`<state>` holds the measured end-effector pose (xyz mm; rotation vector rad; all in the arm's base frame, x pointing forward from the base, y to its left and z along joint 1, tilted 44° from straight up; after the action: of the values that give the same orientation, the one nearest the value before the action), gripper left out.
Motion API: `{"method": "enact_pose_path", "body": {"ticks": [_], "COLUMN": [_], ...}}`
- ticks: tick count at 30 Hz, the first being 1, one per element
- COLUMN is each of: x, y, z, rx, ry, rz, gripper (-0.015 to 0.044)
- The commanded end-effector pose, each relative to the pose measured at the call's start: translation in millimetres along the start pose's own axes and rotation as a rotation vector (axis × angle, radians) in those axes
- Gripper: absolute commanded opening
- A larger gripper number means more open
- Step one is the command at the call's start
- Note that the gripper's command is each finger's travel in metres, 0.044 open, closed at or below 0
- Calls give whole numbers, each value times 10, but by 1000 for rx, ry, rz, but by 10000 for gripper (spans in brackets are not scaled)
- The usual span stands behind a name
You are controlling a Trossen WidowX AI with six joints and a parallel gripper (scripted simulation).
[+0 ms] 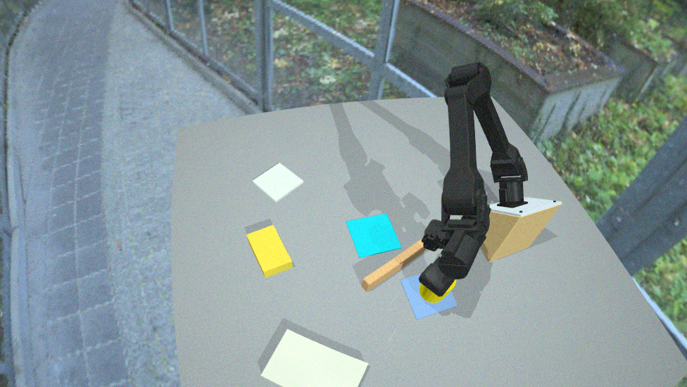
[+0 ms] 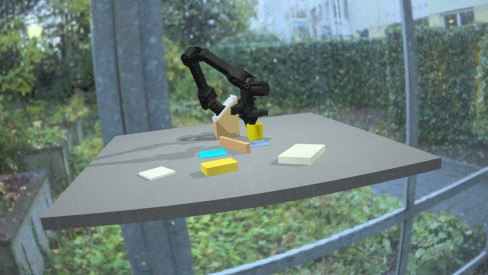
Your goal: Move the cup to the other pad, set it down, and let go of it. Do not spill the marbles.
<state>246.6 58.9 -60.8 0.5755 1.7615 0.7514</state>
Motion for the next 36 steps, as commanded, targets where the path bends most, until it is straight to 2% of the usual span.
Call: {"method": "enact_pose_path", "body": {"ticks": [1,9,28,36], "x": [2,5,5,-156], "y": [156,466,441,448], "z": [21,17,21,27], "rx": [-4,-2,-9,-6], "ry": [-8,-4,2,-1], "rz": [6,3,0,1], "gripper": [0,0,0,0]}}
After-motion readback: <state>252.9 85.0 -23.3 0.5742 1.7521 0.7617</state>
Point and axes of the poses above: the point midway between the two fingers, 35 mm back from their tips, its own y axis back along the fingers, its own z axis across the jaws, x = y × z, the point moved 4 cm from there along y, back along the fingers, and after that the axes turned 10 degrees about -y, right-handed, at the moved point
